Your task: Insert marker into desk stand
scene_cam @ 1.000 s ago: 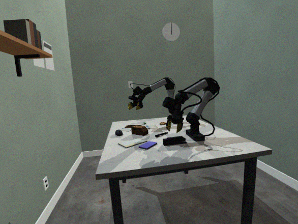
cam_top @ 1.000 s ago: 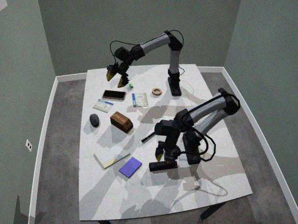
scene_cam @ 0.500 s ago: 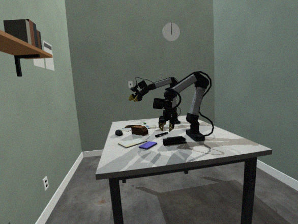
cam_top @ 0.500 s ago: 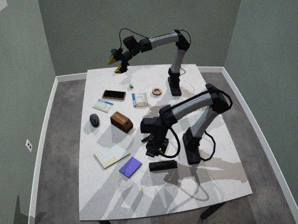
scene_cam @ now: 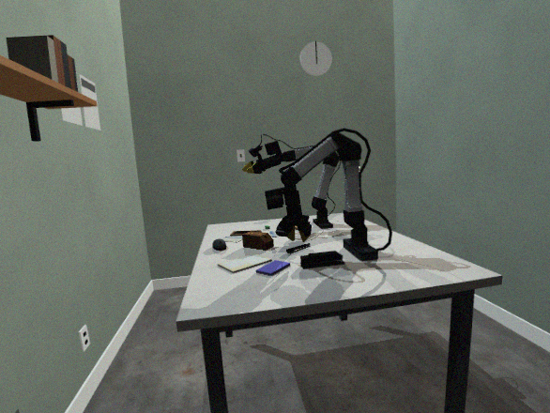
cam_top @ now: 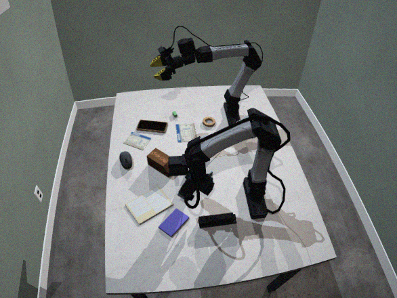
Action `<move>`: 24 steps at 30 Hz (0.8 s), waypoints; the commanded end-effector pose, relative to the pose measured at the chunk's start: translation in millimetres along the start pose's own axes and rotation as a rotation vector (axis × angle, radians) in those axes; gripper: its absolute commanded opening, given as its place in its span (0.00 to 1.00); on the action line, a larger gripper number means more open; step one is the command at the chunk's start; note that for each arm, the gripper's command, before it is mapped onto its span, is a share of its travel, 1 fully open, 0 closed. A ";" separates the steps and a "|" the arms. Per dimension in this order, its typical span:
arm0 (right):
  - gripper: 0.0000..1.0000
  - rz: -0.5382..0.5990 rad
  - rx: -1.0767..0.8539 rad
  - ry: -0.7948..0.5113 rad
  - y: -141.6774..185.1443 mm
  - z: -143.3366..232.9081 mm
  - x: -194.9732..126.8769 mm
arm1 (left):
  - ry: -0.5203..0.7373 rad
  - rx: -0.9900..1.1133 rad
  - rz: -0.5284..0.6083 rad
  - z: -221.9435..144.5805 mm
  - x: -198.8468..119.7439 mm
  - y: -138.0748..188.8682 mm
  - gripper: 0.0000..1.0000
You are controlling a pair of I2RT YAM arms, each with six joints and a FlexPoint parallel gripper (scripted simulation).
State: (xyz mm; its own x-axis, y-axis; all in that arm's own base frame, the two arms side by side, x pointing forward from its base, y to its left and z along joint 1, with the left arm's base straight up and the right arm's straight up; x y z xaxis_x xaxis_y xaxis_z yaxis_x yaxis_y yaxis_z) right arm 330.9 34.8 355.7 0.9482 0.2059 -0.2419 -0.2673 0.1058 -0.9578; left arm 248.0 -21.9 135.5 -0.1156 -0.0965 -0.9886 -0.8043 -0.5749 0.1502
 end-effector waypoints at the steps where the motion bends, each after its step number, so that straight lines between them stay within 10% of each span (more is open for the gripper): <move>1: 1.00 -0.129 0.041 0.068 -19.5 -7.4 -21.3 | 0.027 0.099 0.147 -19.0 0.0 5.6 0.50; 13: 1.00 -0.303 0.102 0.170 -39.5 -19.8 -63.2 | 0.047 0.219 0.391 -61.7 17.4 6.1 0.50; 24: 1.00 -0.346 0.076 0.145 -54.0 -13.5 -76.9 | 0.032 0.224 0.366 -66.4 21.5 0.3 0.50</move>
State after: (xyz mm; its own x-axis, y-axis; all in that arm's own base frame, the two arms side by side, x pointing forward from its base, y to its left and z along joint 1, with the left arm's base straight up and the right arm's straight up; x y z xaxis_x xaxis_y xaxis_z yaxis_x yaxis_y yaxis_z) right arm 282.9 0.3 403.8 1.0000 0.0032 0.0059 0.0050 0.2246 -0.9744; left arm 280.1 -77.3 111.5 -0.4080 -0.2930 -0.8647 -0.8105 -0.3197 0.4908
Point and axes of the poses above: on each arm, the point where the finger pads meet when closed, its own x axis out along the fingers, its own z axis across the jaws, y = z × x, the point moved 9 cm from there along -x, back along the fingers, and after that the axes turned 13 degrees about x, right-handed, at the moved point
